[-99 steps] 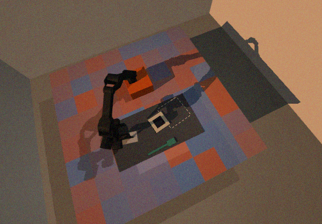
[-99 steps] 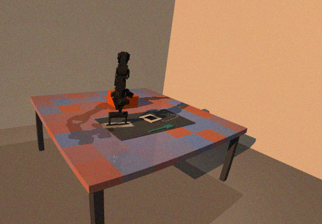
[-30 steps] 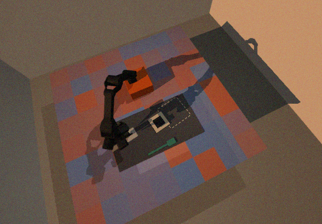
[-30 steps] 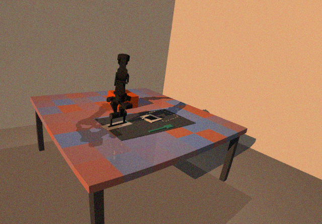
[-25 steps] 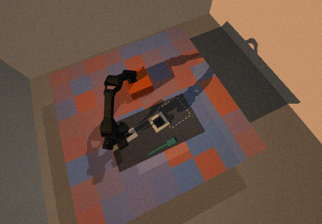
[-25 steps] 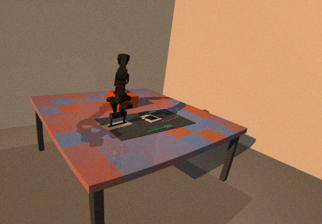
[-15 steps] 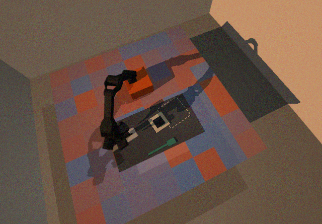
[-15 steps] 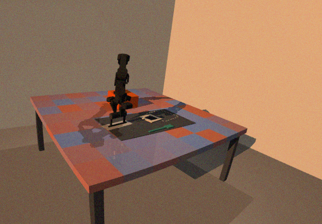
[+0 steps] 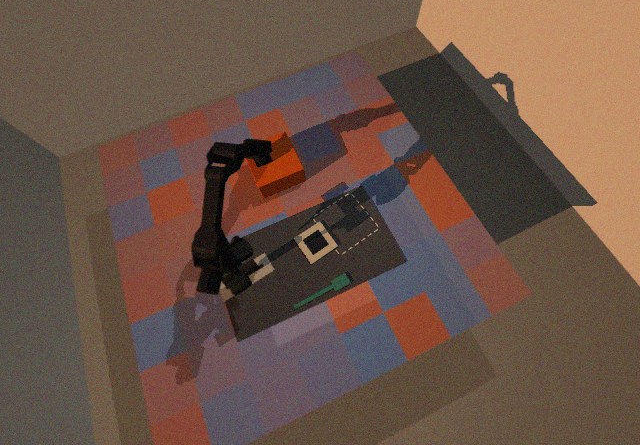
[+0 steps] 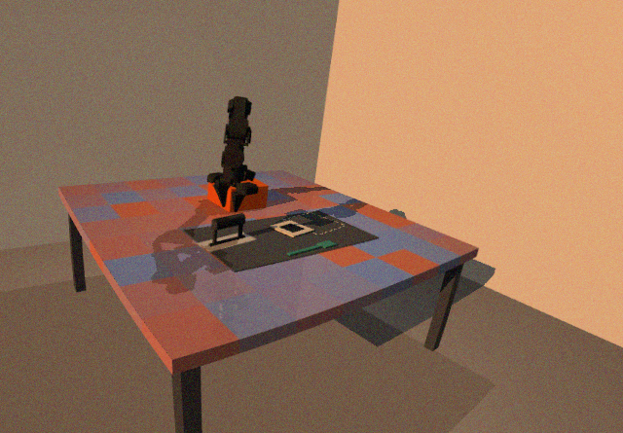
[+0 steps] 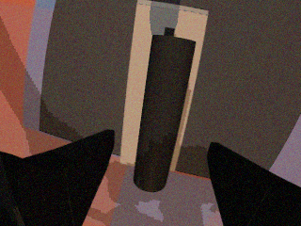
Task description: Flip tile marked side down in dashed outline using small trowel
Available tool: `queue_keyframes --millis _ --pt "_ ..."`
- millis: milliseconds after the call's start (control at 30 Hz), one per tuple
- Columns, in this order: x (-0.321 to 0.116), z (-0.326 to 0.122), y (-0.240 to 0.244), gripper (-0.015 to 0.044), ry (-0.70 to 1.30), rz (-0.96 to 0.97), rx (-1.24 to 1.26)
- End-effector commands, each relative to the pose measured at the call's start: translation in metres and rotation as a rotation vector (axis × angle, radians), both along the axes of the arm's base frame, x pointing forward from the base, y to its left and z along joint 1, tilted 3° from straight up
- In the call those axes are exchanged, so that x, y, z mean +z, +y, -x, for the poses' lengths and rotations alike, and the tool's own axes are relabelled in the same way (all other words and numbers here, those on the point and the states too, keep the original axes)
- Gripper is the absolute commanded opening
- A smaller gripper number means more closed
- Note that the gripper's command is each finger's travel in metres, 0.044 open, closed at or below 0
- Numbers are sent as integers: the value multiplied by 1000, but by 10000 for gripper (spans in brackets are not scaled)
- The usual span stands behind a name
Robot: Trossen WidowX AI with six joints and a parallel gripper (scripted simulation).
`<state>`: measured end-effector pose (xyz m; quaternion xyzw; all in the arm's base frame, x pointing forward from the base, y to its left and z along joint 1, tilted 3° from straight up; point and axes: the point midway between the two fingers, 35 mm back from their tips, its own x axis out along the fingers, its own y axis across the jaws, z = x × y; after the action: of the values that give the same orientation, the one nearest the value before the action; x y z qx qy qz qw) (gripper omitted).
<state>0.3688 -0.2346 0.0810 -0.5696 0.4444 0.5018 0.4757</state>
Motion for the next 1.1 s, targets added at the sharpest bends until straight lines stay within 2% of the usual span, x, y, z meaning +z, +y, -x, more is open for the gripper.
queue_keyframes --millis 0,167,1067 --pt "8 1 0 300 2 -1 0" --pt "9 1 0 300 -13 -9 -48" --pt "-11 -1 -14 300 -249 -247 -902"
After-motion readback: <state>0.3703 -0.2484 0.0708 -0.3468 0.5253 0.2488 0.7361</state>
